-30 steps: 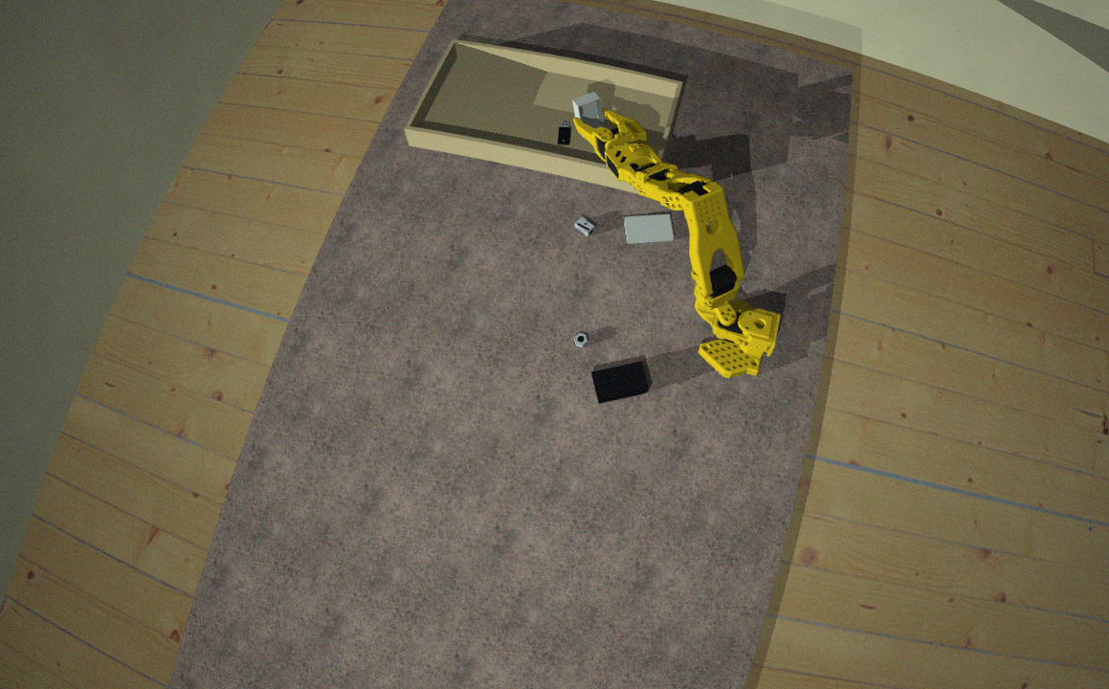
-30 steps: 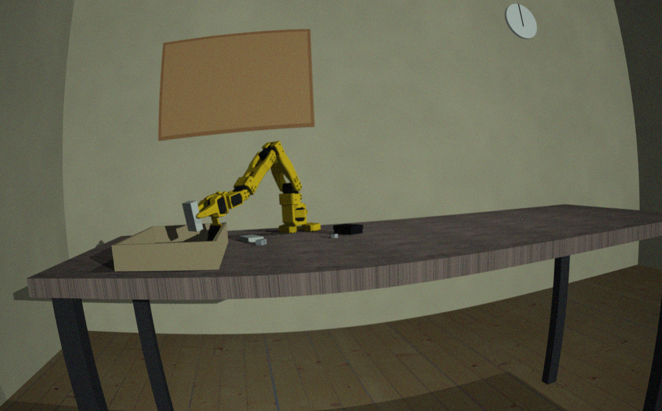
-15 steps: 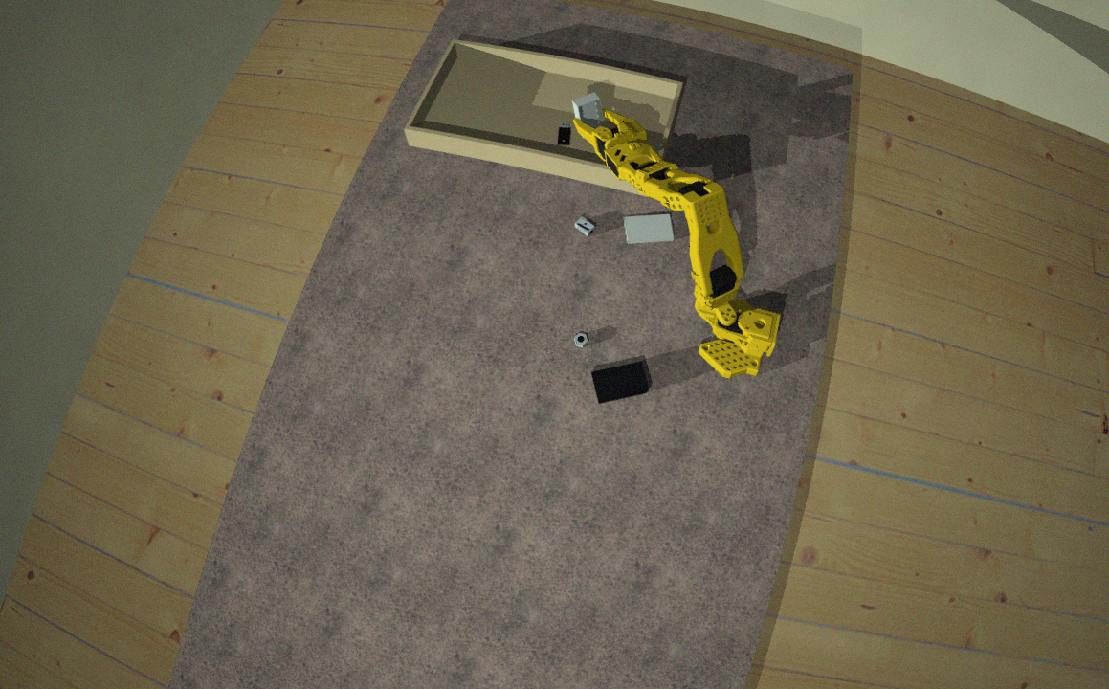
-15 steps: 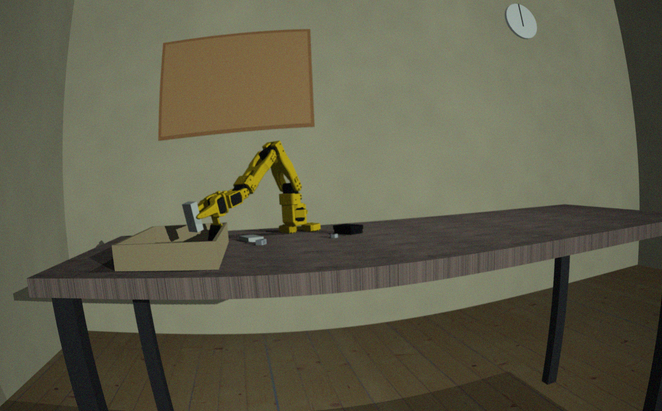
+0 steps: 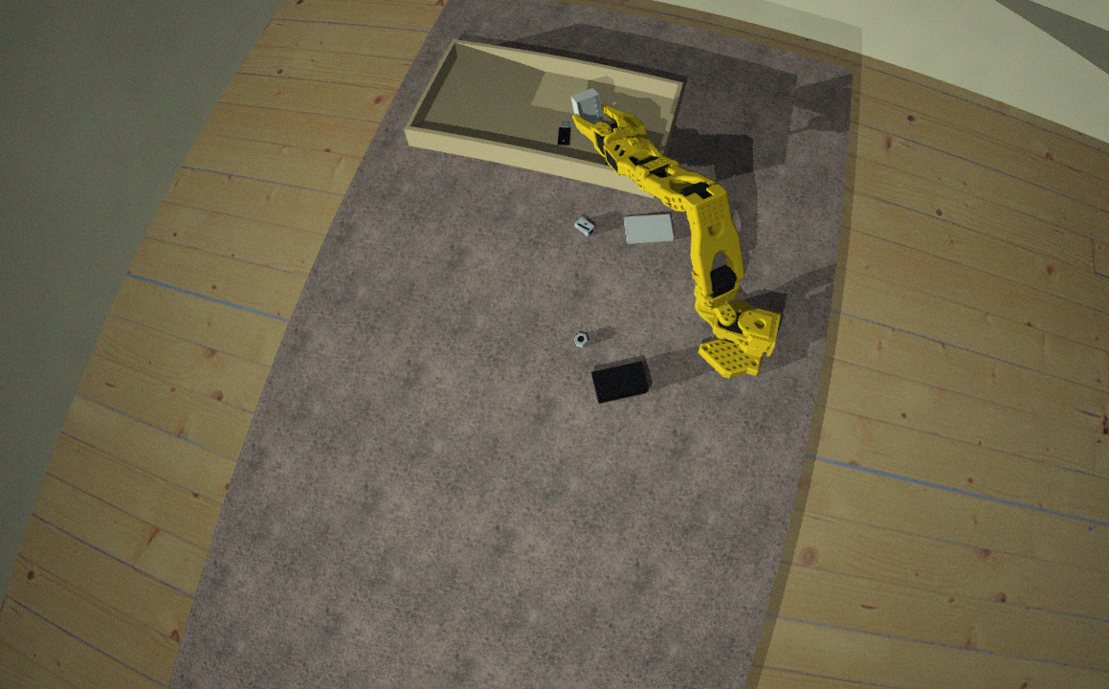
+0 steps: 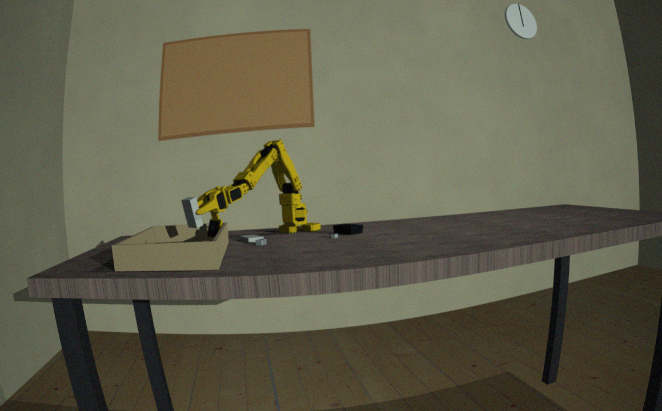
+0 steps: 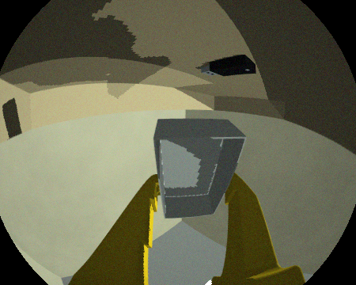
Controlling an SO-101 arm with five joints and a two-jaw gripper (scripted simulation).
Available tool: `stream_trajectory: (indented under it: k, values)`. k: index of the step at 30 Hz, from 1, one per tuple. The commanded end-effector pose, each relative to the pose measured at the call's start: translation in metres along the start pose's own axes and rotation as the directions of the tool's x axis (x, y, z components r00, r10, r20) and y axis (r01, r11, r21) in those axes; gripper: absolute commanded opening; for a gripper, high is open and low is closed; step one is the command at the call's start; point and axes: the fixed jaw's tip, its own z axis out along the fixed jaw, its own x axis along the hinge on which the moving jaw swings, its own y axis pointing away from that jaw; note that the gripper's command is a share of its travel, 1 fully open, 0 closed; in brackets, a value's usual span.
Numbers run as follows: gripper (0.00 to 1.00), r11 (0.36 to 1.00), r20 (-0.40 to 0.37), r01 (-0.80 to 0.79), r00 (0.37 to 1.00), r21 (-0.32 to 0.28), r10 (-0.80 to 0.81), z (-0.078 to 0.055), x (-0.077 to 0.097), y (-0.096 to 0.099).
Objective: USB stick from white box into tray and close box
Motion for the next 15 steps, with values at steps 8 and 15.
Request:
stream_trajectory:
  k: [8,15]
  values:
    - [0.21,1.0,-0.091,0.017,0.996,-0.006,-0.017,-0.005,0.044,0.002]
    - [0.21,1.0,-0.091,0.02,0.996,-0.008,-0.021,-0.007,0.05,0.003]
